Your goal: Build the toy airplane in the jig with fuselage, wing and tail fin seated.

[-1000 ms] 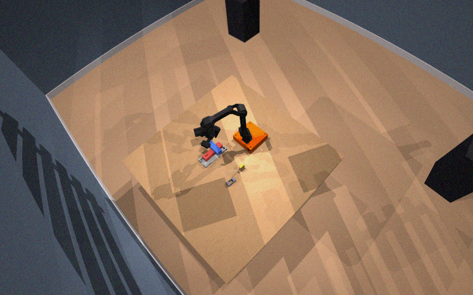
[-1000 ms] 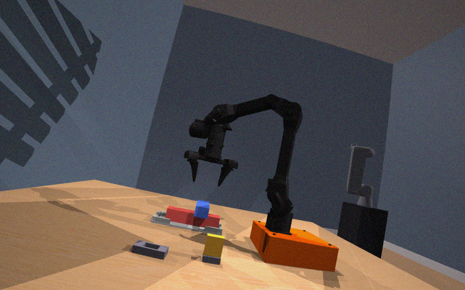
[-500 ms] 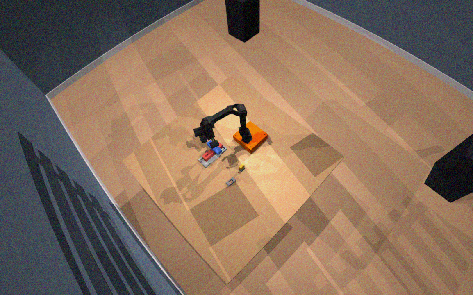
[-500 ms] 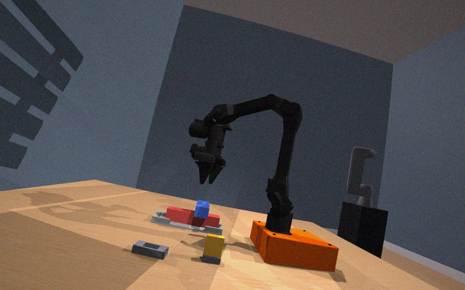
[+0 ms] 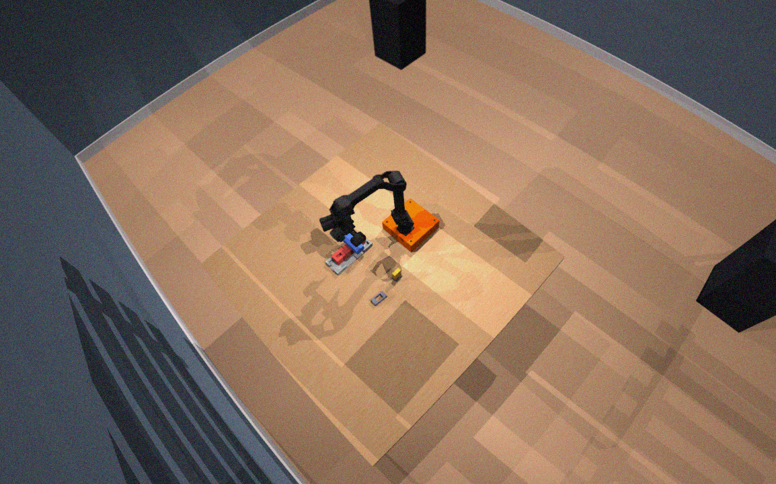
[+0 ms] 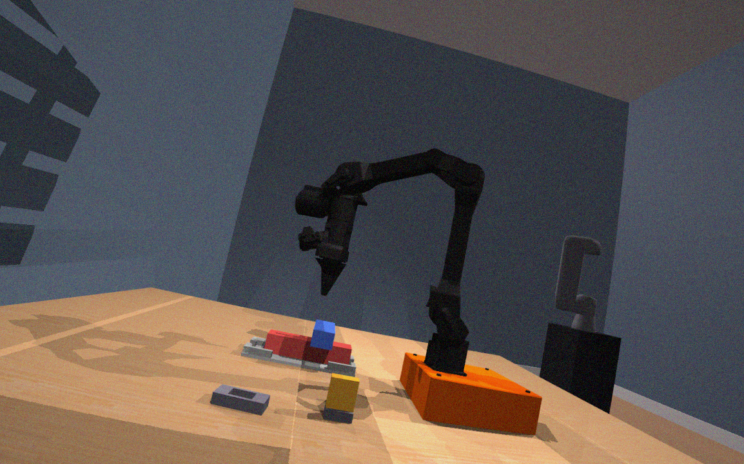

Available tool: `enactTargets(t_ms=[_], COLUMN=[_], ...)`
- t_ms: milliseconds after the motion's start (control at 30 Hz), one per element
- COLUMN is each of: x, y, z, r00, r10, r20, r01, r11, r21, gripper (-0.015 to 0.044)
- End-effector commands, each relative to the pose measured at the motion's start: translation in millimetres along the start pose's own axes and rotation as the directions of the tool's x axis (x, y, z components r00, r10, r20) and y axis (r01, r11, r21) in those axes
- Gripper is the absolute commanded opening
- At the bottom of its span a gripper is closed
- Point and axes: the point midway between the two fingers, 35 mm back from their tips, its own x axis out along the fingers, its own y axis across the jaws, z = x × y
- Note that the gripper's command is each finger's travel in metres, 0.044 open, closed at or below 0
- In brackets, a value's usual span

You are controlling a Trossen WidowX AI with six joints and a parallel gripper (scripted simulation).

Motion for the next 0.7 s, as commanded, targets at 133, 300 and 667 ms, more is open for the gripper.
enactTargets(t_ms=[133, 300, 667], x=[0.5, 0.8, 2.0], y=[98.7, 161.5, 240.0], z=[5.7, -10.0, -59.7], r00=[1.000, 1.000, 1.000], r10=[0.015, 0.022, 0.024], r20=[-0.001, -0.004, -0.012], r01=[-0.015, -0.022, -0.024], r11=[1.000, 1.000, 1.000], r21=[-0.015, -0.015, -0.015], gripper=[0.0440, 0.0440, 0.0440])
